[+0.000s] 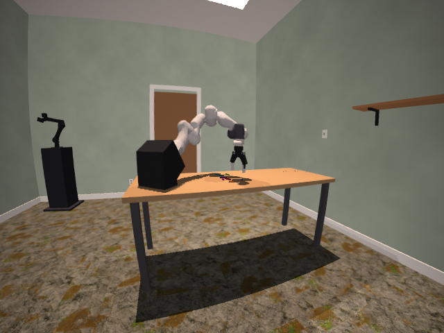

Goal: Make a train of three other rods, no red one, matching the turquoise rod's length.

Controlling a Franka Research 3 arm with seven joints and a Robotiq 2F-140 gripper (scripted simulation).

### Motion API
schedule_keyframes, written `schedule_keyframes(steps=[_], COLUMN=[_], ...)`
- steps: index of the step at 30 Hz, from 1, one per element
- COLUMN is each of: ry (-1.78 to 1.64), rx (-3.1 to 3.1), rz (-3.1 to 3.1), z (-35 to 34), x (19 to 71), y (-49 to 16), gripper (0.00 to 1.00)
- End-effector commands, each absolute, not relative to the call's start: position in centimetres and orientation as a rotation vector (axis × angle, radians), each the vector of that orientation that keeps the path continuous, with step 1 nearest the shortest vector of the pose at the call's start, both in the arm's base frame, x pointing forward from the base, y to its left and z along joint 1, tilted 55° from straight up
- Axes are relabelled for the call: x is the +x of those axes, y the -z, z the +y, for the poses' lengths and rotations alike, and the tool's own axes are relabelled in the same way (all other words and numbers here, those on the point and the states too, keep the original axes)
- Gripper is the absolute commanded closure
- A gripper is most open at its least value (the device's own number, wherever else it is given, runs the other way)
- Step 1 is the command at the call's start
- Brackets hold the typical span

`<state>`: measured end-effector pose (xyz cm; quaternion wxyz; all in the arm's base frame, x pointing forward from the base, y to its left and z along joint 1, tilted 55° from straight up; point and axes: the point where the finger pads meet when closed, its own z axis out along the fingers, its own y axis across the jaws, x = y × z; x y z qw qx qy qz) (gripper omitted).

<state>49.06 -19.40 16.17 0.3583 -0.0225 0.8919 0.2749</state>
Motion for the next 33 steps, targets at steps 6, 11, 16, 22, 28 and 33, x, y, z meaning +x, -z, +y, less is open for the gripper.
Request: schedule_keyframes(steps=[6,11,16,22,28,33], ry=[-0.582,-0.532,-0.501,-0.427,-0.427,-0.427], rx=[-0.348,-0.450,-0.510,-0.653,-0.654,-0.654], rz=[2.222,2.193,2.174,2.125,2.124,2.124], z=[-17.2,-16.2,-15.6,-14.1,-14.1,-14.1], x=[49.6,49.8,49.9,50.0,50.0,50.0], y=[-18.4,-19.4,-20.0,-21.4,-21.4,-21.4], gripper=[0.00,0.00,0.00,0.00,0.00,0.00])
